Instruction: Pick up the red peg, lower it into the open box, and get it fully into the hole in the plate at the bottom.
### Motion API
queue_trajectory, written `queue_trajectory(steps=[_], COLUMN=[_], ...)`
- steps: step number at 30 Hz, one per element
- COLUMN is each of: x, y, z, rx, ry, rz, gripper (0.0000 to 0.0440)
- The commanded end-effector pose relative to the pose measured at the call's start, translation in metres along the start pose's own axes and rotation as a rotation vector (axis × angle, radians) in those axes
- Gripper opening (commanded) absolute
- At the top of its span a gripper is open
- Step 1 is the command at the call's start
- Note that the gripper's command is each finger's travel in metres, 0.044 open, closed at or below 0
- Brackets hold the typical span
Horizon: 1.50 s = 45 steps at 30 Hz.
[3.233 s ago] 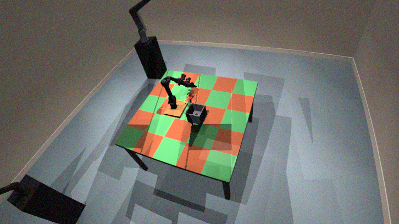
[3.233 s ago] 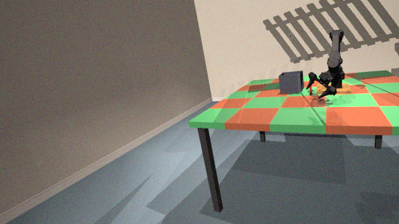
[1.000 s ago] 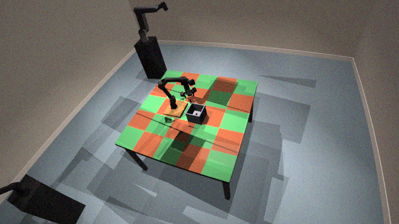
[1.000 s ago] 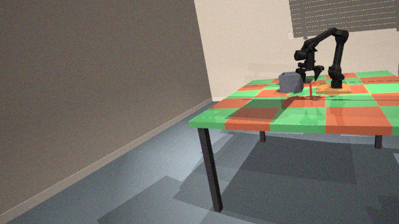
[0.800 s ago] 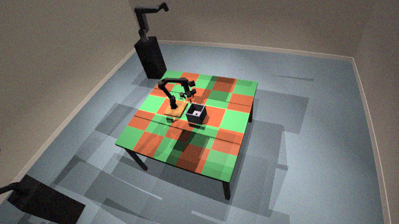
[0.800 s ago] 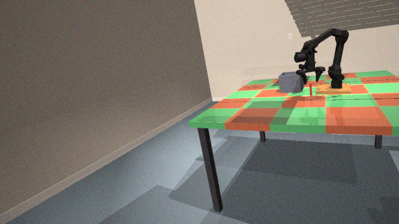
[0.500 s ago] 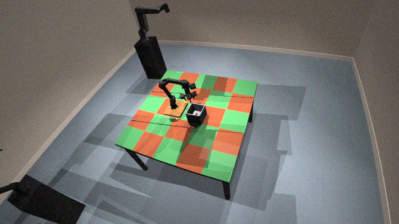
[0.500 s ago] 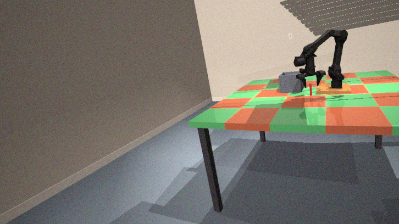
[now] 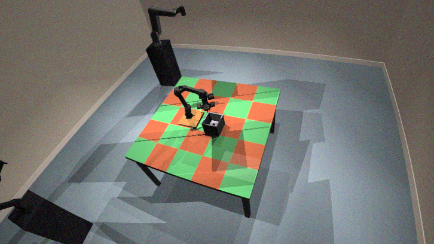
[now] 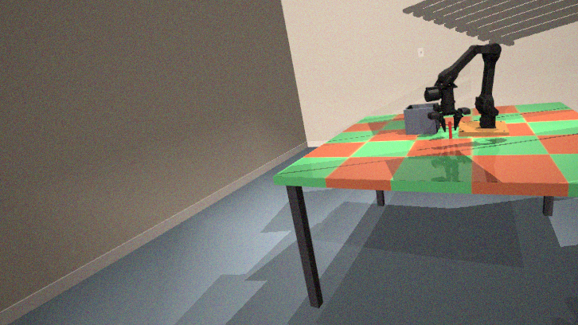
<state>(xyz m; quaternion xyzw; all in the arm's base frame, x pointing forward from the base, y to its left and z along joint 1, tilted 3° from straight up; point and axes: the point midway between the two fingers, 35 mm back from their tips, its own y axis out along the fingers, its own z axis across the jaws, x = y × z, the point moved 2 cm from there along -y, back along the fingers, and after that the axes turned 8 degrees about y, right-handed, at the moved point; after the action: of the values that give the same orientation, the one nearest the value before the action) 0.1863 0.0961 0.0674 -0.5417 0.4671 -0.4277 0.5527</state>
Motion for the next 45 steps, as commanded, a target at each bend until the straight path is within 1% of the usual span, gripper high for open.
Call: queue_trajectory(steps=[1, 5, 7, 17, 25, 38, 45], x=[0.001, 0.0, 0.0, -0.003, 0.004, 0.04, 0.068], y=[0.003, 0.002, 0.001, -0.036, -0.071, -0.136, -0.157], z=[0.003, 0.007, 0.009, 0.024, 0.033, 0.042, 0.043], rx=[0.0, 0.01, 0.013, 0.135, 0.227, 0.365, 0.389], ry=[-0.002, -0.013, -0.02, -0.009, -0.021, -0.012, 0.023], rz=[0.011, 0.024, 0.03, 0.106, 0.123, 0.051, -0.016], gripper=[0.014, 0.0039, 0.0, 0.0, 0.0, 0.0, 0.0])
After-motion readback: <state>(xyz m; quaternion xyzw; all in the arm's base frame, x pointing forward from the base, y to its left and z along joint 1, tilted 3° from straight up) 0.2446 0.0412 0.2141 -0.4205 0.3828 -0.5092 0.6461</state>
